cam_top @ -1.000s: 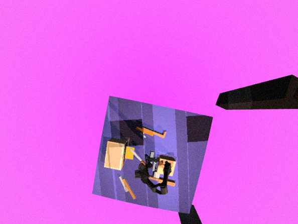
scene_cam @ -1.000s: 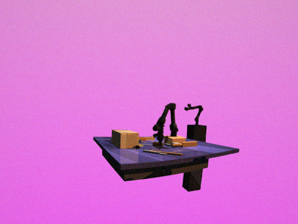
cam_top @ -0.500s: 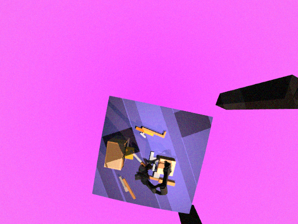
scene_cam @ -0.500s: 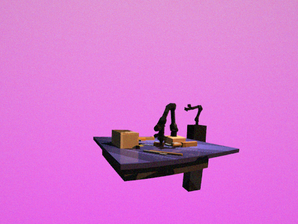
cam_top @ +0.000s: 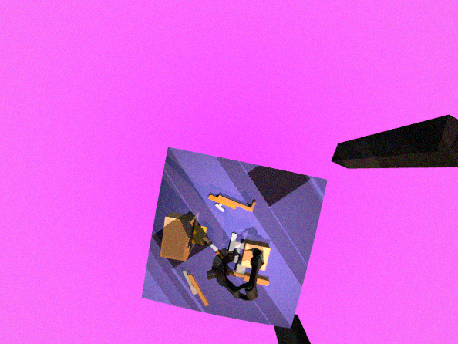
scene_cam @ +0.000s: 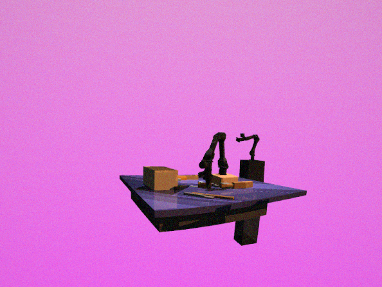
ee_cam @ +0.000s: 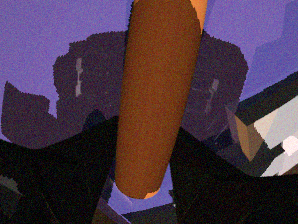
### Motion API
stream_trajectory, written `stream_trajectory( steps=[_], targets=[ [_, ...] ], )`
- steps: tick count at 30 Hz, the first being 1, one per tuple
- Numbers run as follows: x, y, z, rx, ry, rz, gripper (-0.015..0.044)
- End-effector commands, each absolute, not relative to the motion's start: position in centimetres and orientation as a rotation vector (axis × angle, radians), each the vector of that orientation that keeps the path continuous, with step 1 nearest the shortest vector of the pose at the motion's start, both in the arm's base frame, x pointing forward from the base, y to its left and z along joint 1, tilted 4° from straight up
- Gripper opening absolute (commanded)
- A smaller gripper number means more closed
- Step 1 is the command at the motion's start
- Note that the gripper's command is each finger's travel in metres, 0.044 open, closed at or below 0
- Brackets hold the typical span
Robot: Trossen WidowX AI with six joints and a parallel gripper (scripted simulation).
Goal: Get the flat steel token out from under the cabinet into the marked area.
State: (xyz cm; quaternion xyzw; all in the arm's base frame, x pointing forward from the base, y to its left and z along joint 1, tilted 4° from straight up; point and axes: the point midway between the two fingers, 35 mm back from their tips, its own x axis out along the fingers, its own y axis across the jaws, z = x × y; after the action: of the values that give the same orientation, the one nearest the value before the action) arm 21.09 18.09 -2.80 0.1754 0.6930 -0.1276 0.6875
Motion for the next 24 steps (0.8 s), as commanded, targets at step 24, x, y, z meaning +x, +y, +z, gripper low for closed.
stream_trajectory(
  steps=[24],
  targets=[
    [20.5,21.6,-2.3,0.4,1.548,-0.276,0.0]
  ],
)
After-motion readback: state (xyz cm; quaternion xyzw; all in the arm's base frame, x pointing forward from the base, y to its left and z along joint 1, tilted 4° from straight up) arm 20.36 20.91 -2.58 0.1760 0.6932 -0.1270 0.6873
